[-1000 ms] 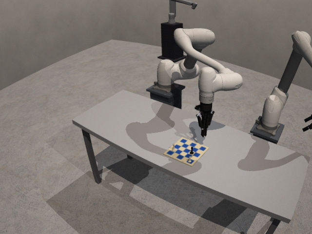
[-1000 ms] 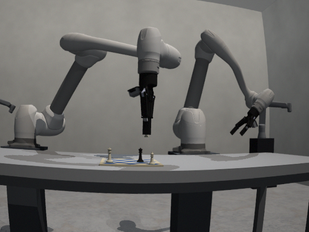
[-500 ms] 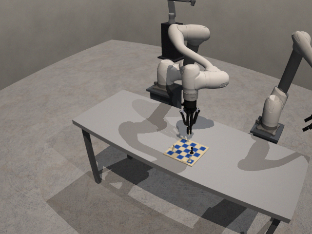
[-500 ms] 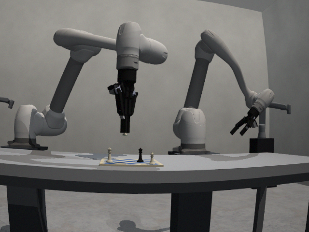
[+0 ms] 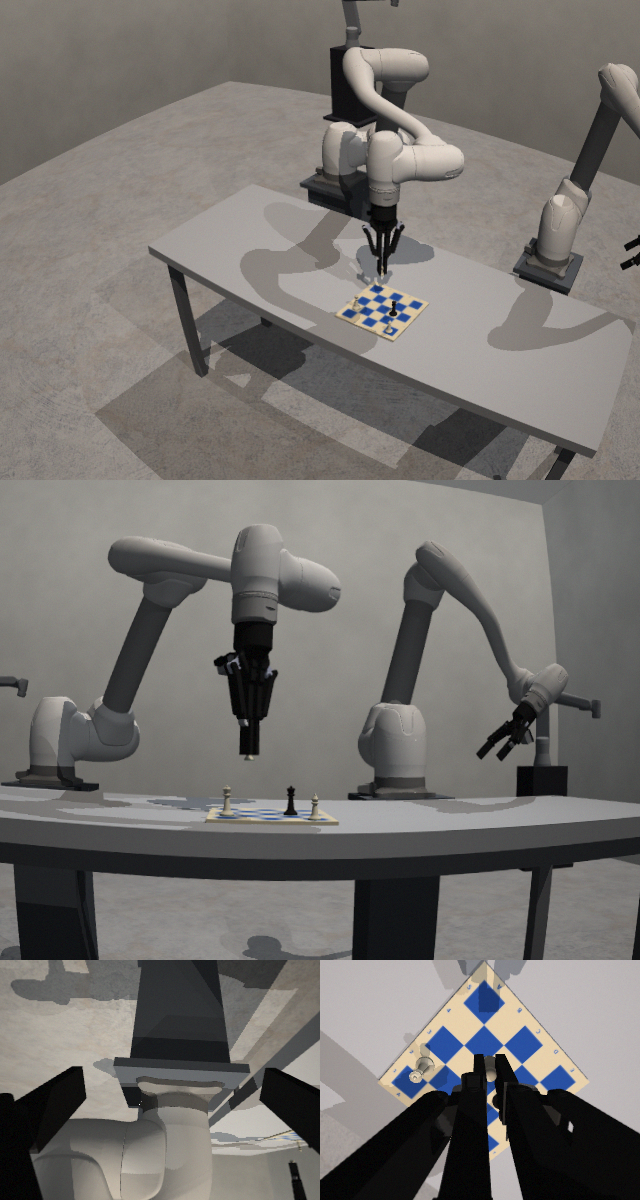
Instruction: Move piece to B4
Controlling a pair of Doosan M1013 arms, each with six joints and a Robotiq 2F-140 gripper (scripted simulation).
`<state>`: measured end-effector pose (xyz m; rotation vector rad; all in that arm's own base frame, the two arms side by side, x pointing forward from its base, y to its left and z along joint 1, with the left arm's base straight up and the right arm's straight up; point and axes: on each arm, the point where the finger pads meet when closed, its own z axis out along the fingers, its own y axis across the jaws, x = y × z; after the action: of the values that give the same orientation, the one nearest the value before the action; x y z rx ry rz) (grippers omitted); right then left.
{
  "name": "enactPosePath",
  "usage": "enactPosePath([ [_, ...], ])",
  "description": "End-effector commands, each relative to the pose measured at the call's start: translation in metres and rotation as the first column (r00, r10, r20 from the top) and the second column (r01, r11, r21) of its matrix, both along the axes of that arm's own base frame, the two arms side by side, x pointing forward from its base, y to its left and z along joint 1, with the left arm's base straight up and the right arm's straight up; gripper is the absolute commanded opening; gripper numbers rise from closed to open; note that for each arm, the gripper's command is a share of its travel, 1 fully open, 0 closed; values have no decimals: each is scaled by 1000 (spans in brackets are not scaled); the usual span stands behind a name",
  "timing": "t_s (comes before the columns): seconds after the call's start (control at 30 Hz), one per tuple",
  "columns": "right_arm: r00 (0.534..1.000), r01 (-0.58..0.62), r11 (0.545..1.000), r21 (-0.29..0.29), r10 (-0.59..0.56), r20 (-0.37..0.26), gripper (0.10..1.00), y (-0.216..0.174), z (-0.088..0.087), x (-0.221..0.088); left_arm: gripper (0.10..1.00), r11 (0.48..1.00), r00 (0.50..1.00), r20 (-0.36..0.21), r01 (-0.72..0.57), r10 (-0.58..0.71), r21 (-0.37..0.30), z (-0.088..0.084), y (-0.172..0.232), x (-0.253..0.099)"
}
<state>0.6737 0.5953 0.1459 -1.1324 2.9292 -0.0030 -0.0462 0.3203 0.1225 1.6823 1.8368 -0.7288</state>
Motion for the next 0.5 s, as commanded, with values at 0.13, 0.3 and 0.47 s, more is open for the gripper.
enactPosePath([
  [0.13, 1000, 7, 1000, 5, -7, -3, 99, -1, -7, -2, 1000, 1000, 1000, 0, 0, 0, 1, 0, 0, 0],
  [0.3, 1000, 7, 1000, 3, -7, -4, 99, -1, -23, -2, 1000, 1000, 1000, 0, 0, 0, 1, 0, 0, 0],
  [0.47, 1000, 7, 1000, 3, -7, -4, 99, -1, -46, -2, 1000, 1000, 1000, 0, 0, 0, 1, 0, 0, 0],
])
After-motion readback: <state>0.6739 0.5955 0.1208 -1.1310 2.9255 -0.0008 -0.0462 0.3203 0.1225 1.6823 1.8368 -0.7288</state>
